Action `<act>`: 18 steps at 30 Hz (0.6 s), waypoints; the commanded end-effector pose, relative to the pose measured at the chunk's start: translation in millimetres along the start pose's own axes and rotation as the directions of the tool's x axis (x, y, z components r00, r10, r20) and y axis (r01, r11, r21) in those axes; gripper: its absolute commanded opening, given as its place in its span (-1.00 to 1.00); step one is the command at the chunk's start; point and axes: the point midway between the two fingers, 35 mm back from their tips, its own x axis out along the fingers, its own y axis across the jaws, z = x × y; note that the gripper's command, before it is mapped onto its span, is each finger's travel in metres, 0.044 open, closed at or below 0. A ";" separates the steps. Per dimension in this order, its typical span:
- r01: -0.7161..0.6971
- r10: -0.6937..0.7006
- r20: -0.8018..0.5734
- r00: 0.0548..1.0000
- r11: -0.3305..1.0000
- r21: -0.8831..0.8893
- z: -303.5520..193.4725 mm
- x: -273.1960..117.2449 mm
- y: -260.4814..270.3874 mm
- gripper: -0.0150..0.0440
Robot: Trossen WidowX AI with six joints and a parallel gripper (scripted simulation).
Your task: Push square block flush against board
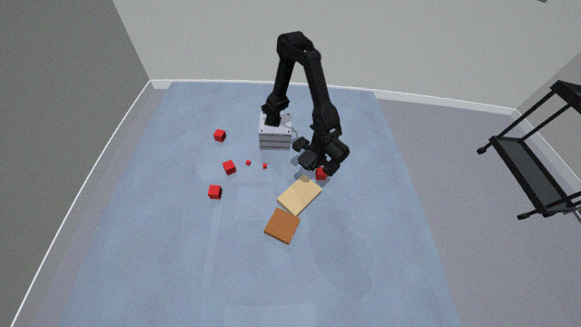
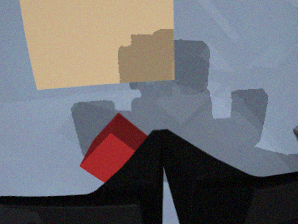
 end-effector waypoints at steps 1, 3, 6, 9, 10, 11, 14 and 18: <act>0.000 0.000 -0.004 1.000 1.000 0.018 -1.5 8.8 1.0 -0.49; 0.000 0.000 -0.004 1.000 1.000 0.018 -1.5 34.8 1.3 -0.49; 0.001 -0.001 -0.004 1.000 1.000 0.018 -1.9 54.9 -0.4 -0.49; 0.001 -0.001 -0.004 1.000 1.000 0.018 -1.9 54.9 -0.4 -0.49; 0.001 -0.001 -0.004 1.000 1.000 0.018 -1.7 54.9 -0.4 -0.49; 0.001 -0.001 -0.004 1.000 1.000 0.018 -1.4 54.9 -0.4 -0.49; 0.001 -0.001 -0.004 1.000 1.000 0.018 0.6 54.9 -0.1 -0.49; 0.001 0.000 -0.003 1.000 1.000 0.018 4.5 54.9 0.4 -0.49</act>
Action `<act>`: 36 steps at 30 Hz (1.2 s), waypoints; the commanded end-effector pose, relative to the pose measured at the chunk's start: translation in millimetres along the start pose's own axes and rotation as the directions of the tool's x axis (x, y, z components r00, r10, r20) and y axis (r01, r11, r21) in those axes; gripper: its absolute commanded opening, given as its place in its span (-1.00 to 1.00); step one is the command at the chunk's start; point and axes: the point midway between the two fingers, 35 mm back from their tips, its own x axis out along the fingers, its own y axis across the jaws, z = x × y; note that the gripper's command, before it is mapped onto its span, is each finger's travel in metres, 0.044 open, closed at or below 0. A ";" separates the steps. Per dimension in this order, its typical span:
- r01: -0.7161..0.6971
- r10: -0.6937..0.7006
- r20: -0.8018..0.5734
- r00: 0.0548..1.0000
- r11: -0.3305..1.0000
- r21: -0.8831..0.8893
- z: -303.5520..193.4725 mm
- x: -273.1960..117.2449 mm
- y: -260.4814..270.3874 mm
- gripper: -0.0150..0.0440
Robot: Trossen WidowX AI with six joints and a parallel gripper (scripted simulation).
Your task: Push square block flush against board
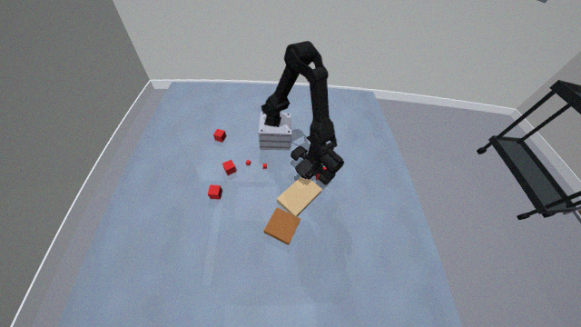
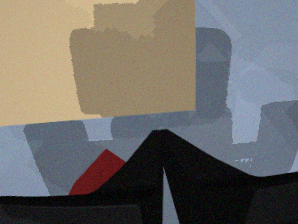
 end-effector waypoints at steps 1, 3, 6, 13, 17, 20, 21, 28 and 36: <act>-0.005 0.005 -0.003 1.000 1.000 -0.004 3.2 0.2 1.7 -0.49; -0.005 0.005 -0.003 1.000 1.000 -0.004 5.1 0.2 2.0 -0.49; -0.005 0.005 -0.003 1.000 1.000 -0.004 8.1 0.1 2.3 -0.49; -0.005 0.005 -0.002 1.000 1.000 -0.004 15.1 0.1 3.0 -0.49; -0.005 0.005 -0.002 1.000 1.000 -0.004 19.2 0.0 3.3 -0.49; -0.005 0.005 -0.001 1.000 1.000 -0.004 22.2 0.0 3.5 -0.49; -0.005 0.005 -0.001 1.000 1.000 -0.004 23.2 0.0 3.6 -0.49; -0.005 0.005 -0.001 1.000 1.000 -0.004 30.2 0.0 4.1 -0.49; -0.005 0.005 0.000 1.000 1.000 -0.004 38.2 -0.1 4.9 -0.49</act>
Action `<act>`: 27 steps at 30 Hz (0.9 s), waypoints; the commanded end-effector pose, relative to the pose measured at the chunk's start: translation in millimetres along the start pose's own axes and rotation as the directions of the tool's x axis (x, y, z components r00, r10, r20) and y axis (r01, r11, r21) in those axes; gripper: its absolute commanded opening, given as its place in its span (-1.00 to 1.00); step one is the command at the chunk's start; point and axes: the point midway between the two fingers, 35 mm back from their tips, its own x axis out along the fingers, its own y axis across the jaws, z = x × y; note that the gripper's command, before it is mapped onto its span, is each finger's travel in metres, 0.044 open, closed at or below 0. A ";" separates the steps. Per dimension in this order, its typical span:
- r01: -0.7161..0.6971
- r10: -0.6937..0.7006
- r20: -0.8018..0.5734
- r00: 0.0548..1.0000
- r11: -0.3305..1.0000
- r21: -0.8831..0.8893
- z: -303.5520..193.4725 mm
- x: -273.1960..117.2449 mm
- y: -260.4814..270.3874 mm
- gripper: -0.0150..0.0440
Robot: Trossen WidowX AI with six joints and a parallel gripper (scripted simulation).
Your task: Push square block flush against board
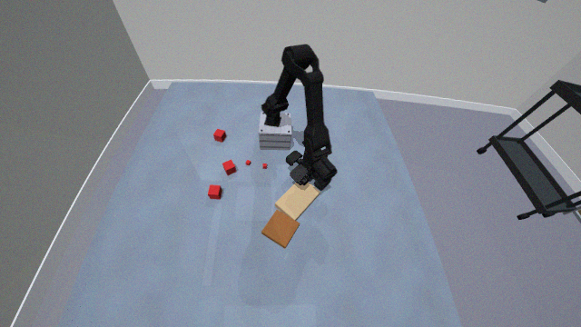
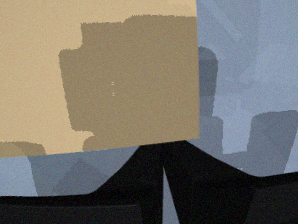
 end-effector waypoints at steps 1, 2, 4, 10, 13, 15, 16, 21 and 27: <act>-0.003 0.003 0.012 1.000 1.000 0.002 7.7 -0.6 1.8 -0.49; -0.003 0.003 0.012 1.000 1.000 0.002 8.7 -0.6 1.9 -0.49; -0.003 0.003 0.012 1.000 1.000 0.002 10.7 -0.7 2.1 -0.49; -0.003 0.003 0.012 1.000 1.000 0.002 16.7 -0.8 2.8 -0.49; -0.003 0.003 0.013 1.000 1.000 0.002 19.7 -0.9 3.1 -0.49; -0.003 0.003 0.013 1.000 1.000 0.002 21.7 -0.9 3.4 -0.49; -0.003 0.003 0.013 1.000 1.000 0.002 22.7 -1.0 3.5 -0.49; -0.003 0.003 0.013 1.000 1.000 0.002 27.6 -1.1 4.2 -0.49; -0.003 0.003 0.014 1.000 1.000 0.002 33.6 -1.2 5.2 -0.49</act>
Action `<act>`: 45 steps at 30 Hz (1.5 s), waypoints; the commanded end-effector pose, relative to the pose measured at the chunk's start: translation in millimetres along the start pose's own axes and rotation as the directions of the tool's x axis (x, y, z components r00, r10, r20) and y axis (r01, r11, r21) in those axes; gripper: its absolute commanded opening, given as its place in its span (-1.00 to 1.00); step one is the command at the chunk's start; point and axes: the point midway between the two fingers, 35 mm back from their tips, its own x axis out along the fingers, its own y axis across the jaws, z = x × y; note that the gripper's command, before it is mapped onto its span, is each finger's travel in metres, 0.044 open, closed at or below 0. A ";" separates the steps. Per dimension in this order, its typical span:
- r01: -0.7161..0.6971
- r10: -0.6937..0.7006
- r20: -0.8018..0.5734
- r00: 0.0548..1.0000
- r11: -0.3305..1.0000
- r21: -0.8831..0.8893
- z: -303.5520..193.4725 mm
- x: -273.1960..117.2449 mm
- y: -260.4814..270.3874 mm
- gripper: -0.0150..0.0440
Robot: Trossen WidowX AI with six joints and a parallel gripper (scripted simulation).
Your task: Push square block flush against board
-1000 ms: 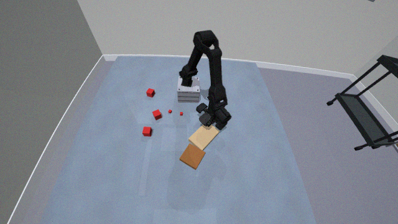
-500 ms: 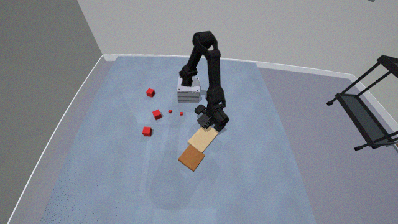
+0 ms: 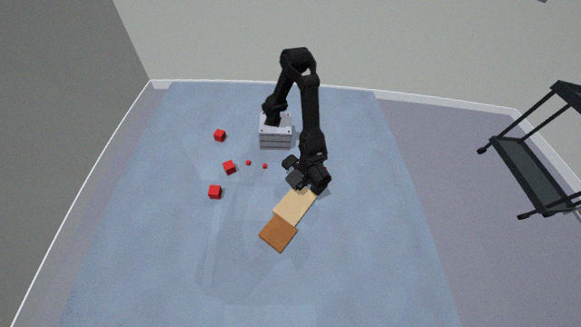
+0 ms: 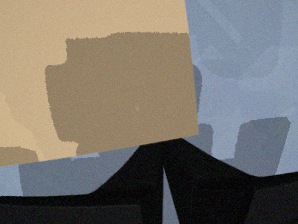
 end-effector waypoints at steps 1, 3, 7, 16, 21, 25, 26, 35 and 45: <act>-0.003 0.003 0.012 1.000 1.000 0.003 8.1 -0.5 2.2 -0.49; -0.003 0.003 0.012 1.000 1.000 0.003 10.1 -0.5 2.5 -0.49; -0.003 0.003 0.012 1.000 1.000 0.003 14.0 -0.6 3.2 -0.49; -0.003 0.003 0.013 1.000 1.000 0.003 22.9 -0.9 4.8 -0.49; -0.004 0.003 0.014 1.000 1.000 0.003 27.8 -1.0 5.8 -0.49; -0.004 0.004 0.014 1.000 1.000 0.003 31.8 -1.1 6.6 -0.49; -0.004 0.004 0.014 1.000 1.000 0.003 32.8 -1.2 6.8 -0.49; -0.004 0.004 0.014 1.000 1.000 0.003 38.8 -1.3 8.3 -0.49; -0.004 0.004 0.013 1.000 1.000 0.003 24.1 -1.0 9.0 -0.49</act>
